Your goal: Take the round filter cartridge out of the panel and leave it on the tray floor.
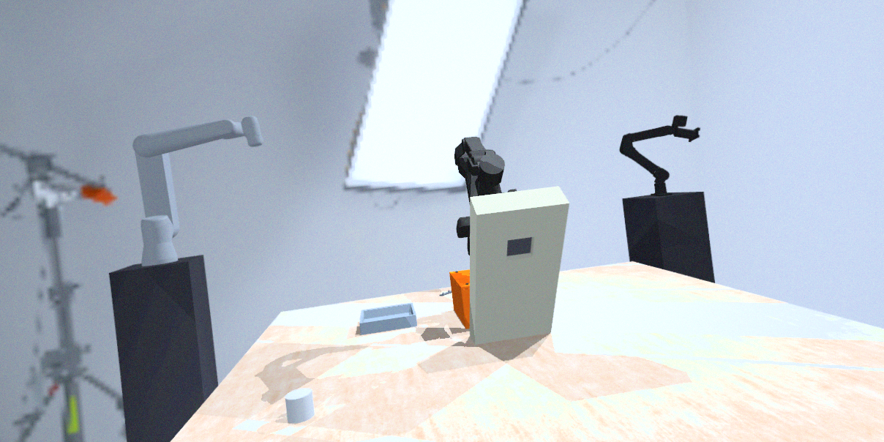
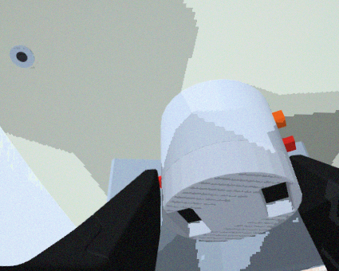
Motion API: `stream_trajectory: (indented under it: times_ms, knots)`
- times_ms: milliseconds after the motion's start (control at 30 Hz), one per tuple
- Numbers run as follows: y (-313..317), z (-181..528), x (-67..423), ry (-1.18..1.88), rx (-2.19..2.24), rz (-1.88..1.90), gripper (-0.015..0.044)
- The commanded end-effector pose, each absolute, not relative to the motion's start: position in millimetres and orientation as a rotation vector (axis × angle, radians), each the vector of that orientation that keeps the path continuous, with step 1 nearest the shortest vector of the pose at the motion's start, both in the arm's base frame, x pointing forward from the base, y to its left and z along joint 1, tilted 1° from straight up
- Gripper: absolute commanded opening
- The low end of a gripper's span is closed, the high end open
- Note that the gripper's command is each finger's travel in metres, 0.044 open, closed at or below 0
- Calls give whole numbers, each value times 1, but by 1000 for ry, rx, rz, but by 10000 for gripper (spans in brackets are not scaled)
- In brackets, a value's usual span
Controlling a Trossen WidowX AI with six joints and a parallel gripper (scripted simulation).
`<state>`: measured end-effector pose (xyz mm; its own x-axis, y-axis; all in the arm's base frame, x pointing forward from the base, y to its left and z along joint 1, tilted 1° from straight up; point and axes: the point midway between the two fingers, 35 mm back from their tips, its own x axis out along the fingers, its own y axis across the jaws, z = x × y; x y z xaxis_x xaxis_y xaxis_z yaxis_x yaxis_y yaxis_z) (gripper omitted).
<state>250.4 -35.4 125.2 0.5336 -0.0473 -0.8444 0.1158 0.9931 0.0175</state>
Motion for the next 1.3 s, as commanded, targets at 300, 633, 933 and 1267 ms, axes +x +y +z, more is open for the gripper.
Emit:
stream_trajectory:
  times_ms: [300, 633, 933, 1267]
  knots:
    - [-36, 133, 255, 1003, 74, -97, 8]
    - [-37, 164, 257, 1003, 74, -98, 0]
    - [-35, 210, 232, 1005, 74, -98, 0]
    - [-46, 223, 222, 1014, 71, -99, 0]
